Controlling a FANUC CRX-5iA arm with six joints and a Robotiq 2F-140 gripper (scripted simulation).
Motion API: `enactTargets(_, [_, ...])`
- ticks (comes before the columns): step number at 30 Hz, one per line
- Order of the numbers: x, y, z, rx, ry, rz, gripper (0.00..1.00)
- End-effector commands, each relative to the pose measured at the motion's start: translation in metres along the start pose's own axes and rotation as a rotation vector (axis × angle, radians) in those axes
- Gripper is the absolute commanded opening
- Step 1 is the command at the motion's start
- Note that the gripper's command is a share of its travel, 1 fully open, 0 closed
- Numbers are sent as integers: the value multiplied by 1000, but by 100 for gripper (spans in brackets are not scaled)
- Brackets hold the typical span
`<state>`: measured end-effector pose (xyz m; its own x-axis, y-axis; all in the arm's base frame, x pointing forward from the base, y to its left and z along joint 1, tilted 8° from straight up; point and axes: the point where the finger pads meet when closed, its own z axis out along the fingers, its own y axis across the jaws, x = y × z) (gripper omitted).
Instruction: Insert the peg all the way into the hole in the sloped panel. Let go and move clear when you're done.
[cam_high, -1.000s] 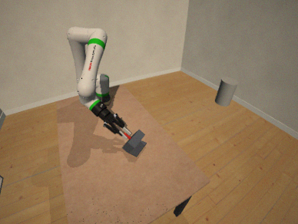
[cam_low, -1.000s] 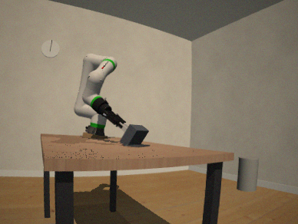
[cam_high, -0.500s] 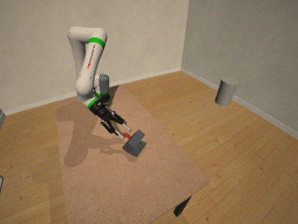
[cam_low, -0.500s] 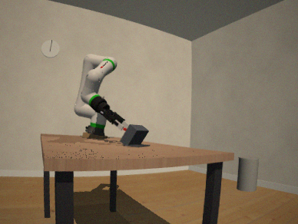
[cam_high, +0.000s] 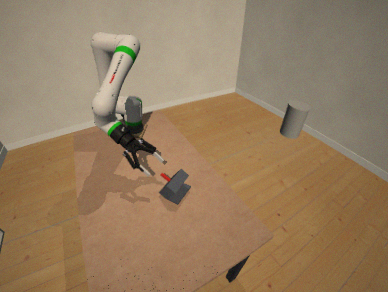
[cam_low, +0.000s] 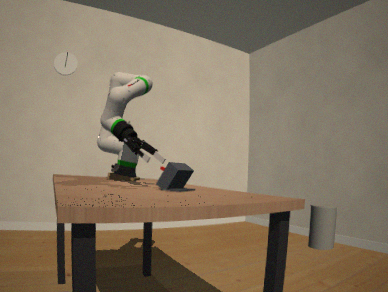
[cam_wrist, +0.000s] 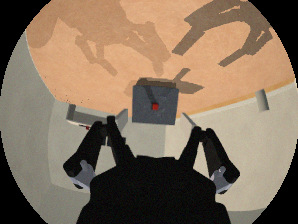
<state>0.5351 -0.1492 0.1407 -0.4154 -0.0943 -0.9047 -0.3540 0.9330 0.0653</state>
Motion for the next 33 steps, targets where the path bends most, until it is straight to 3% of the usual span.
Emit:
enactTargets(1, [0, 0, -6, 0, 0, 0, 73])
enactTargets(10, [0, 0, -31, 1, 3, 1, 89])
enactTargets(16, [0, 0, -31, 1, 3, 1, 100])
enactTargets(33, [0, 0, -31, 1, 3, 1, 100])
